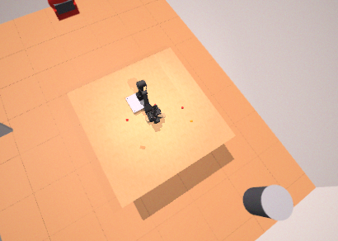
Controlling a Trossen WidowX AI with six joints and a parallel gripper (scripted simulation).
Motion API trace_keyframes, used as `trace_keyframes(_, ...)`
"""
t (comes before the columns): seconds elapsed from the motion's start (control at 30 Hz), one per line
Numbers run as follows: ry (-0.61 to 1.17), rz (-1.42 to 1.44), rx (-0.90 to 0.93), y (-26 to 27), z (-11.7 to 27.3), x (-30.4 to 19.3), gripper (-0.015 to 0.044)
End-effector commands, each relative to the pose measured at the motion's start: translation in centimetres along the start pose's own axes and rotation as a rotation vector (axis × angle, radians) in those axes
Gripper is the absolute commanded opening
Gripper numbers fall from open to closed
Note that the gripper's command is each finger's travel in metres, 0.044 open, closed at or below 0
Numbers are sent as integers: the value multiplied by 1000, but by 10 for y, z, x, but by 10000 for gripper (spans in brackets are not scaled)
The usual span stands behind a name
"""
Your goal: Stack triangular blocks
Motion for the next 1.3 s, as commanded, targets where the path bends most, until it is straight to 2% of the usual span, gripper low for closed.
trace_keyframes(0.0, 0, 0, 0, 0, 0, 0, 171)
trace_keyframes(0.2, 0, 0, 0, 0, 0, 0, 131)
trace_keyframes(0.37, 0, 0, 0, 0, 2, 2, 0)
trace_keyframes(1.07, 0, 0, 0, 12, 68, 68, 0)
trace_keyframes(1.27, 2, 3, -1, 11, 68, 69, 0)
Point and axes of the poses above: the point midway between the two fingers, 35 mm back from their tips, its own z axis back along the fingers, its own y axis across the jaws, x = y × z, the point moved 5 cm from there along z, back along the fingers, and after that the axes turned 11 degrees about -z, right-handed, at the moved point
